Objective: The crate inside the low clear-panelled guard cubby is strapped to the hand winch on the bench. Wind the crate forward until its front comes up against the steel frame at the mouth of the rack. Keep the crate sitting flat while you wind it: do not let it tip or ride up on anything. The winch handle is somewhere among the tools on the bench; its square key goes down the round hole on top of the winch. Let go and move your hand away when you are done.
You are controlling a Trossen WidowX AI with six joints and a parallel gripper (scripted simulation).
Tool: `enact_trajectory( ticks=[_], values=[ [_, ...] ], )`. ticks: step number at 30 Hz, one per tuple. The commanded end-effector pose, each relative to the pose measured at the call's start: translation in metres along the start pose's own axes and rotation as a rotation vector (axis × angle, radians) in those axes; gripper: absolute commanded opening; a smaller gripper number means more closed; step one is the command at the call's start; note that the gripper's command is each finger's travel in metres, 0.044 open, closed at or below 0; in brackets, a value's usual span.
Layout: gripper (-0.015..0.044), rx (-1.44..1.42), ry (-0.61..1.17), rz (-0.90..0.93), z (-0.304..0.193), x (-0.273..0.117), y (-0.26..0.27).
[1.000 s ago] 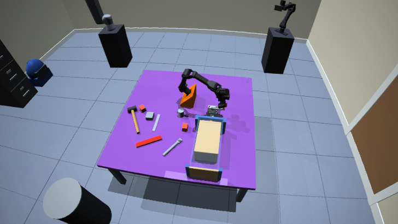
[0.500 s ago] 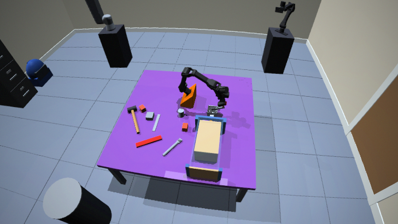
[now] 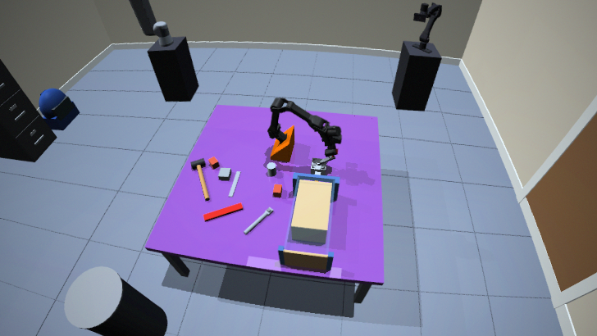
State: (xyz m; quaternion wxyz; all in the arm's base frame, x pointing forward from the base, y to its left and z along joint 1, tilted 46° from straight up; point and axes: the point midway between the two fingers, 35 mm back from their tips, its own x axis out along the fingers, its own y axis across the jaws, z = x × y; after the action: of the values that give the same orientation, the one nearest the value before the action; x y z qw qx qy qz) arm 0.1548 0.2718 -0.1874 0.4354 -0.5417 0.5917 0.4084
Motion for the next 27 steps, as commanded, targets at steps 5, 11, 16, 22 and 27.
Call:
enact_trajectory(
  ticks=[5,11,16,22,27],
  values=[
    [0.0,-0.012,0.039,0.032,-0.02,-0.005,0.022],
    [0.0,-0.012,0.04,0.033,-0.027,-0.008,0.028],
    [0.0,-0.012,0.04,0.033,-0.033,-0.011,0.032],
    [0.0,-0.012,0.041,0.034,-0.041,-0.015,0.036],
    [0.0,-0.012,0.042,0.034,-0.048,-0.019,0.039]
  ],
)
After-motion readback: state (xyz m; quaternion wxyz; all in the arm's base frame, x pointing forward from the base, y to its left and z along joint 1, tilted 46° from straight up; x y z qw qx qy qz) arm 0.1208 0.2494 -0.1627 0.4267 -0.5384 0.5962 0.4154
